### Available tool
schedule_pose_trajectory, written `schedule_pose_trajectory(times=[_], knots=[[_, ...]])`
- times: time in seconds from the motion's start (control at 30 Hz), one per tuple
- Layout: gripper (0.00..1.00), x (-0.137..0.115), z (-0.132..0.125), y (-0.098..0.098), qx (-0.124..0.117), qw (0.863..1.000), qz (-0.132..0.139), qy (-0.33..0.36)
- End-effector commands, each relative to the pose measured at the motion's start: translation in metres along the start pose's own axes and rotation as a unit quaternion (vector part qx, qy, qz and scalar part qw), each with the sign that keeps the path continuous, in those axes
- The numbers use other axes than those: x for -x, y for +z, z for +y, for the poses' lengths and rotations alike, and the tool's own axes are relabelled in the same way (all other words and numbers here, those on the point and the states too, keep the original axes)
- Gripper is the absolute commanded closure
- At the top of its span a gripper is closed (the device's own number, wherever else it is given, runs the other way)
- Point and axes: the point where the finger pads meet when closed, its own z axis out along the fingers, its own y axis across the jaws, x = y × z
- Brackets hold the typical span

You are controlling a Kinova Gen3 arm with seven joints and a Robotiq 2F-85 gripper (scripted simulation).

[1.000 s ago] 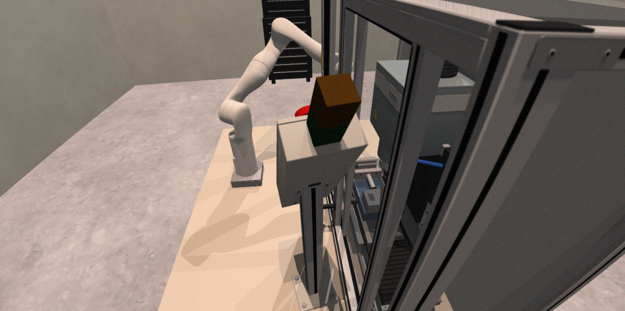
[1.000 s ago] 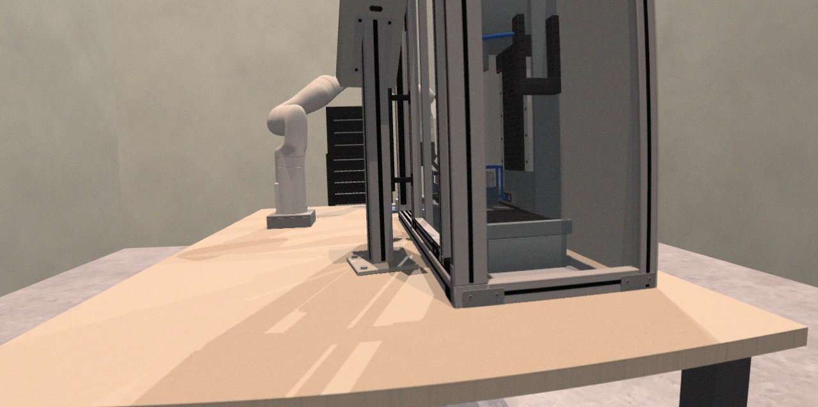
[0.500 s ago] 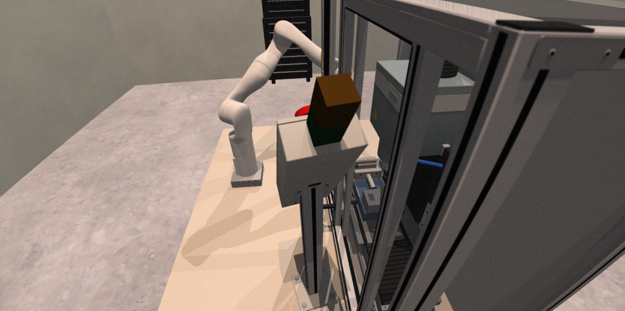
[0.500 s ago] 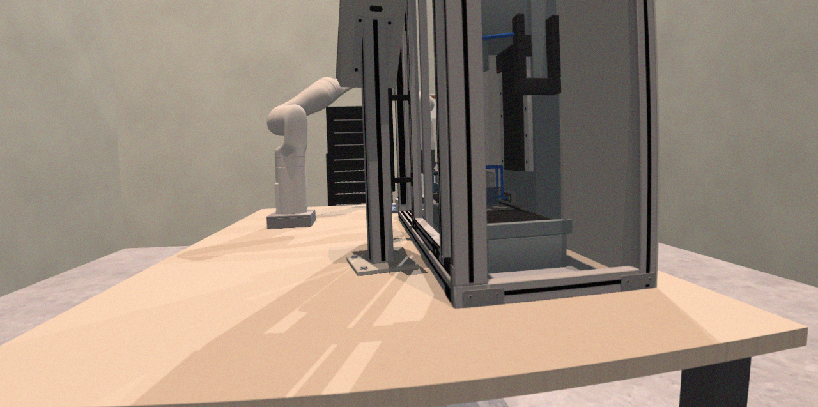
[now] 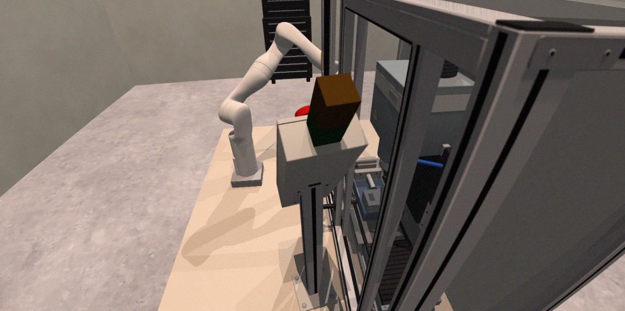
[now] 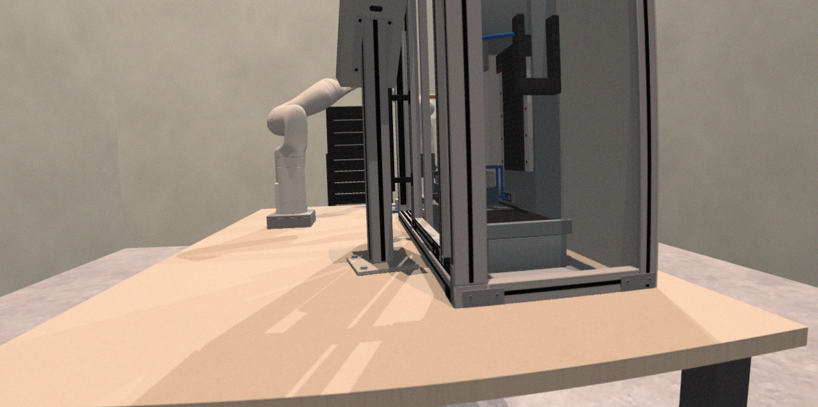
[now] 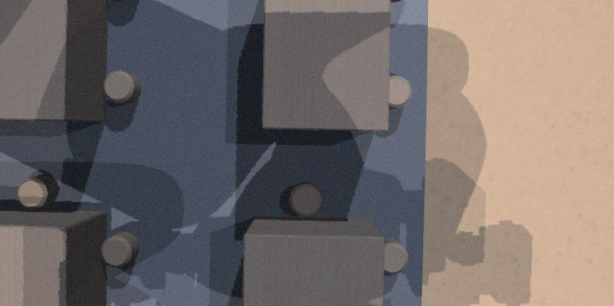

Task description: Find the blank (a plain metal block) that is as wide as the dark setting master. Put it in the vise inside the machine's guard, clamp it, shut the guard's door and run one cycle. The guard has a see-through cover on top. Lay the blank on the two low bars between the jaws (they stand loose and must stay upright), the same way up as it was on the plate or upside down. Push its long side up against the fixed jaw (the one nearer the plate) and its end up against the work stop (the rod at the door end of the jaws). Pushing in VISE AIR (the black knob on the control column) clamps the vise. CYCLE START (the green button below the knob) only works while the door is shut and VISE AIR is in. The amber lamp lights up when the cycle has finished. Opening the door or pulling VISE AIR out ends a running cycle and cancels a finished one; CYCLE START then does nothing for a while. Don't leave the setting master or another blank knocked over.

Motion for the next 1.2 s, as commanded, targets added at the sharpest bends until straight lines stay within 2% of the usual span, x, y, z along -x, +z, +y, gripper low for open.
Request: schedule_pose_trajectory(times=[0.0, 1.17], knots=[[0.00, 0.0023, 0.0019, 0.0022, 0.003, 1.000, -0.001, -0.001], [0.00, 0.0034, 0.0025, 0.0036, 0.003, 1.000, -0.001, -0.001]])
